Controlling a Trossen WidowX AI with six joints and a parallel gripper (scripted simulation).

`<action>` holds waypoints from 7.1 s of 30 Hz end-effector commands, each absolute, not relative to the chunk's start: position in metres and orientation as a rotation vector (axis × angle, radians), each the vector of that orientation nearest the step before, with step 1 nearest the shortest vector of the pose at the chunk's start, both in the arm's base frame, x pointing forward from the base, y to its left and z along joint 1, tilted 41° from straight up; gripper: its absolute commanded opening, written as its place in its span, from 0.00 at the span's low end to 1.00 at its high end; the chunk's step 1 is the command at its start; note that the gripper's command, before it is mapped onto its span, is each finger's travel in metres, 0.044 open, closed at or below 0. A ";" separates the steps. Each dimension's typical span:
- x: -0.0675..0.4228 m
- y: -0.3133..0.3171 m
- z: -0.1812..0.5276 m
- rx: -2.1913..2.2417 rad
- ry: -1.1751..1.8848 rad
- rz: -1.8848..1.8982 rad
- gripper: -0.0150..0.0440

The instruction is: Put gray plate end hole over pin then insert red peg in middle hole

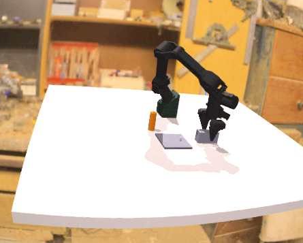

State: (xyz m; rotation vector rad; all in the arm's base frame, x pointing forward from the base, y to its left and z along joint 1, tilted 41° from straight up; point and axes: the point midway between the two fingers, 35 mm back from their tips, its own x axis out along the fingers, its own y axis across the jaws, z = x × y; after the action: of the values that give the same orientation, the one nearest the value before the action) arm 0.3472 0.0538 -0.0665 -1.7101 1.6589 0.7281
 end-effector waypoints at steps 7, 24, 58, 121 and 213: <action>0.345 0.043 -0.078 -1.719 1.667 0.732 1.00; 0.345 0.042 -0.078 -1.719 1.667 0.732 0.39; 0.347 0.086 -0.039 -1.715 1.660 0.740 0.25; 0.353 0.025 0.048 -1.640 1.662 0.653 0.25; 0.348 -0.065 0.038 -1.614 1.676 0.583 0.52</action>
State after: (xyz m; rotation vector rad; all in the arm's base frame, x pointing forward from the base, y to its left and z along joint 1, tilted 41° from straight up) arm 0.3473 -0.0650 0.0373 -1.6162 1.6770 0.5867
